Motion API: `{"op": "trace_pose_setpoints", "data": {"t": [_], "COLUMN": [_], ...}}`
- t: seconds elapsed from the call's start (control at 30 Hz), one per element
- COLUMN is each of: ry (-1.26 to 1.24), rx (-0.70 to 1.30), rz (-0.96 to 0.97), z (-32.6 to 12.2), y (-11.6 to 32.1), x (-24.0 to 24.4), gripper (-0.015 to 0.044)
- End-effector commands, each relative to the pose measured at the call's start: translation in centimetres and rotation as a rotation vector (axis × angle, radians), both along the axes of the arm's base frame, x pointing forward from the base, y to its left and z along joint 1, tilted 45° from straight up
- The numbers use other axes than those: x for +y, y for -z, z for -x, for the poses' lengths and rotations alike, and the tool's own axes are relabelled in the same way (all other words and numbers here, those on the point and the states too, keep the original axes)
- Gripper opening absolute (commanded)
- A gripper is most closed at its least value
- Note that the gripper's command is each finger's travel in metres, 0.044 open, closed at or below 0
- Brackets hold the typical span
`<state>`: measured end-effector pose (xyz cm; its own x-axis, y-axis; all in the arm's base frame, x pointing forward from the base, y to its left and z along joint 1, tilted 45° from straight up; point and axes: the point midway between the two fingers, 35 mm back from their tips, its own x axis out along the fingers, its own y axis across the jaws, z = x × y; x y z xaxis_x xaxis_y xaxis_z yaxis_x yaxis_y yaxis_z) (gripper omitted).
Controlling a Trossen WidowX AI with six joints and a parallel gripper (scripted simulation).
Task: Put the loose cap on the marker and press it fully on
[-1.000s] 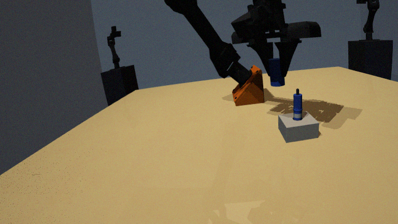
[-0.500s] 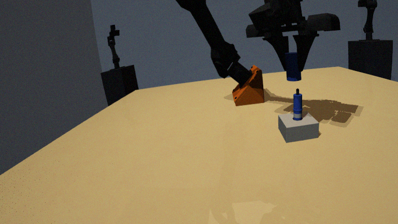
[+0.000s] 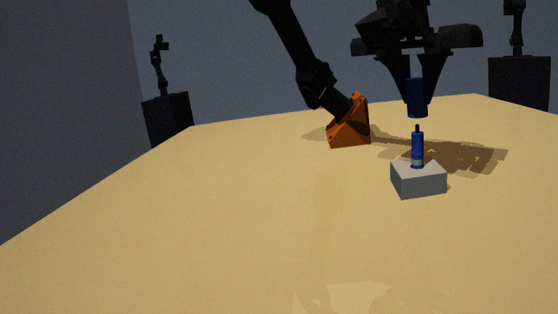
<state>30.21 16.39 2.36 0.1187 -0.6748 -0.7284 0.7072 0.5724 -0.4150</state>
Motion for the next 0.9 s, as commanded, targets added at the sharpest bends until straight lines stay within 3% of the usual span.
{"op": "trace_pose_setpoints", "data": {"t": [0.0, 0.87], "ry": [0.001, 0.001], "rx": [0.008, 0.007], "rz": [0.008, 0.010], "z": [0.0, -0.5], "y": [0.6, 3.6], "x": [-0.6, -3.5], "gripper": [0.0000, 0.0000]}}
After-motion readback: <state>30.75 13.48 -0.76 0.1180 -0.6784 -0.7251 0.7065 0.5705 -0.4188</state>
